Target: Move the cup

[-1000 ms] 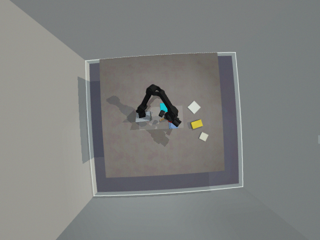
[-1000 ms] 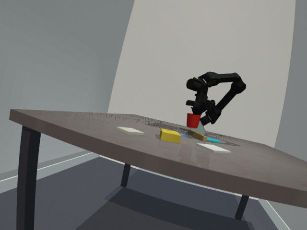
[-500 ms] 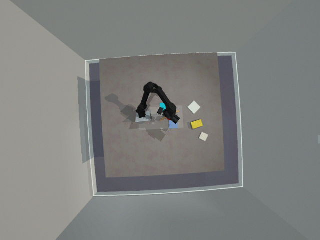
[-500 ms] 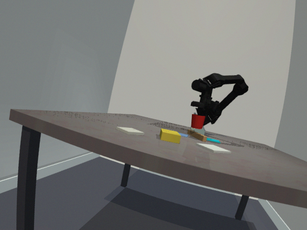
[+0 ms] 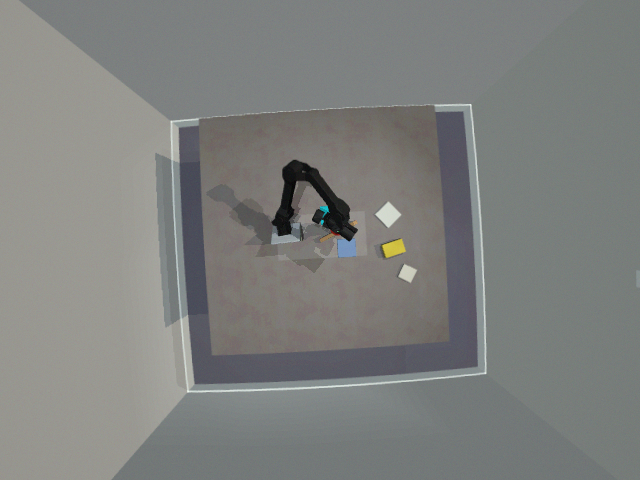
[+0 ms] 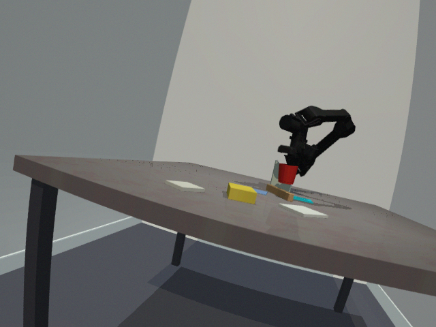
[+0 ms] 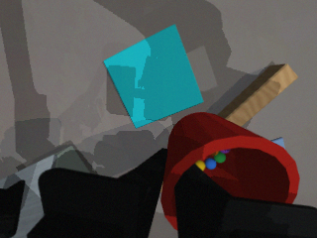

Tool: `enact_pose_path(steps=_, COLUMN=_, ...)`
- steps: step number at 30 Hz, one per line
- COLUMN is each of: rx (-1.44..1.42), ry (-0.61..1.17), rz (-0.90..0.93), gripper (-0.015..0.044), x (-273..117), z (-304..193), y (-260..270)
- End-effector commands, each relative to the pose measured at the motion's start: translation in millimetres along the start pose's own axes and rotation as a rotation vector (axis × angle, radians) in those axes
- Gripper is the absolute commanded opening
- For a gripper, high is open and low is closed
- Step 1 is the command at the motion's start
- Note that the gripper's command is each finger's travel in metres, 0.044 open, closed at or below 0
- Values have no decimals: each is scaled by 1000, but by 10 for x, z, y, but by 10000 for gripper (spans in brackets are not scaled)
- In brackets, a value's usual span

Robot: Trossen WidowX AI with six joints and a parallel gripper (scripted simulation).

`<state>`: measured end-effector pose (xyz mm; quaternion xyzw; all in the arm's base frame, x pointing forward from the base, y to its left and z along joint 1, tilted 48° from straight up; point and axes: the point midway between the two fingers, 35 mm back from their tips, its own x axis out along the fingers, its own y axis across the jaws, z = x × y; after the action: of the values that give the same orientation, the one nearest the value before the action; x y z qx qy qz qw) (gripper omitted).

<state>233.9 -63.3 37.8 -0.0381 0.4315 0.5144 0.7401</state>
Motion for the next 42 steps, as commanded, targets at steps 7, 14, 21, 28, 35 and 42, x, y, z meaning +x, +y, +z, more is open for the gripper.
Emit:
enact_pose_path(steps=7, rx=2, ry=-5, rz=-5, gripper=0, x=-20, z=128, y=156)
enact_pose_path(steps=14, rx=3, ry=-5, rz=-4, gripper=0, x=-26, z=206, y=258)
enact_pose_path(steps=21, rx=3, ry=-5, rz=-3, gripper=0, x=-33, z=284, y=359)
enact_pose_path(steps=28, rx=3, ry=-6, rz=-3, gripper=0, x=-41, z=363, y=460)
enact_pose_path(steps=35, rx=4, ry=-6, rz=-2, gripper=0, x=-48, z=437, y=564)
enact_pose_path(steps=42, rx=4, ry=-6, rz=-2, gripper=0, x=-31, z=468, y=608)
